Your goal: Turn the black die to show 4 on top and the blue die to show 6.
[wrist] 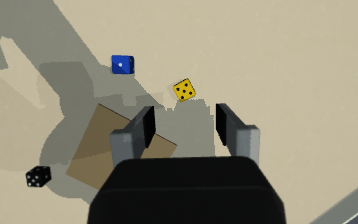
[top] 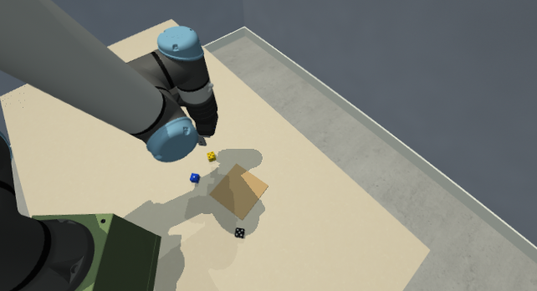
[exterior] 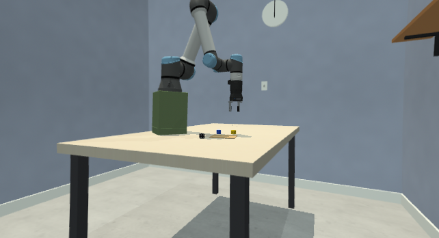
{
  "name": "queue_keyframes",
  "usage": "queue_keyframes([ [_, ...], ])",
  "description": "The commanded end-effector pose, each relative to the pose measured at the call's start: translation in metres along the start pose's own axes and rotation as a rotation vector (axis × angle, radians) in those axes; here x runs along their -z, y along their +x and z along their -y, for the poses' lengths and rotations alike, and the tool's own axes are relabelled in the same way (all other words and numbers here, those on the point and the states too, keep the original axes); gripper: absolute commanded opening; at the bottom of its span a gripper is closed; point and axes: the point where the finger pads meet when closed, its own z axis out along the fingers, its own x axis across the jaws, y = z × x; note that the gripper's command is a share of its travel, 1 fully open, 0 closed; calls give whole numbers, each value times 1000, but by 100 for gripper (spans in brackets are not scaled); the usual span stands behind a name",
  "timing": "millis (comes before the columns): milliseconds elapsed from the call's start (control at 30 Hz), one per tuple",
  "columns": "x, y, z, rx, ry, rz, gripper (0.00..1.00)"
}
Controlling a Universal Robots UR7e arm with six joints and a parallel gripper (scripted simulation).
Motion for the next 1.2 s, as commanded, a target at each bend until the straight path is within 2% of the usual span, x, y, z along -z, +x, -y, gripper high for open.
queue_keyframes([
  [0, 0, -9, -10, -4, -1, 0, 100],
  [167, -1, -33, -33, -13, -1, 0, 100],
  [233, -1, -33, -33, -13, -1, 0, 100],
  [300, -2, -46, -45, -18, -1, 1, 100],
  [700, -5, -156, -107, -55, -1, 1, 100],
  [733, -5, -165, -111, -58, -1, 1, 100],
  [800, -5, -165, -111, -58, -1, 1, 100],
  [1000, -6, -213, -123, -74, -1, 0, 100],
  [1167, -7, -238, -127, -82, -1, -1, 100],
])
